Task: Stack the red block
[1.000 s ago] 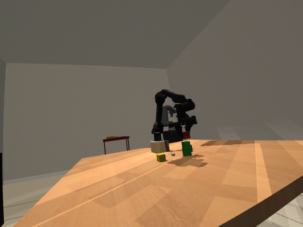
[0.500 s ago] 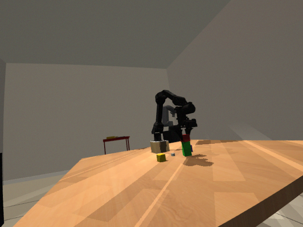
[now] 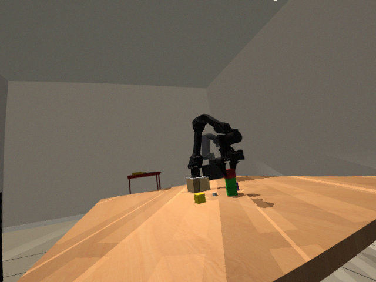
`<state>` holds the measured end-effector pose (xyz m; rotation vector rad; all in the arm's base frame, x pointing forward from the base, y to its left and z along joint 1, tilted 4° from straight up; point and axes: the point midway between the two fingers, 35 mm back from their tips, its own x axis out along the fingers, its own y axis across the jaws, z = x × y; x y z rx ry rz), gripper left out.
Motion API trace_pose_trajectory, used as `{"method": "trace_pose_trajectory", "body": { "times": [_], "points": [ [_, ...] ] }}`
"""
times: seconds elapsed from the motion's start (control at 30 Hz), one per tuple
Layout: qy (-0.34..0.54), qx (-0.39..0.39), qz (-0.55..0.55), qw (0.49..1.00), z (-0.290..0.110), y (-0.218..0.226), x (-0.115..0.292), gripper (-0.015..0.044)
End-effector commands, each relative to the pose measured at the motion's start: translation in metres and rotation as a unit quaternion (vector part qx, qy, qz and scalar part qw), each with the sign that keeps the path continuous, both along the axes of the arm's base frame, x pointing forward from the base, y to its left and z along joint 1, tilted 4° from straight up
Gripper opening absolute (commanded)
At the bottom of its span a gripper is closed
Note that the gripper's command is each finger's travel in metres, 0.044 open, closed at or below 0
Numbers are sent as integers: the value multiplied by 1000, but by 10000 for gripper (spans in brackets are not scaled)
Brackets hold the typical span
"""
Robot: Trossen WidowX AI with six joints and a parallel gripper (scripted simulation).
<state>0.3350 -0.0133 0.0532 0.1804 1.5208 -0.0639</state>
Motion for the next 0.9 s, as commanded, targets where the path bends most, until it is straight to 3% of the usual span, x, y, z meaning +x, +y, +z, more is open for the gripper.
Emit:
{"method": "trace_pose_trajectory", "body": {
  "times": [0.0, 0.5, 0.87],
  "points": [
    [0, 0, 0, 1000, 0, 0, 0, 53],
    [0, 0, 0, 1000, 0, 0, 0, 440],
    [0, 0, 0, 1000, 0, 0, 0, 440]
  ]
}}
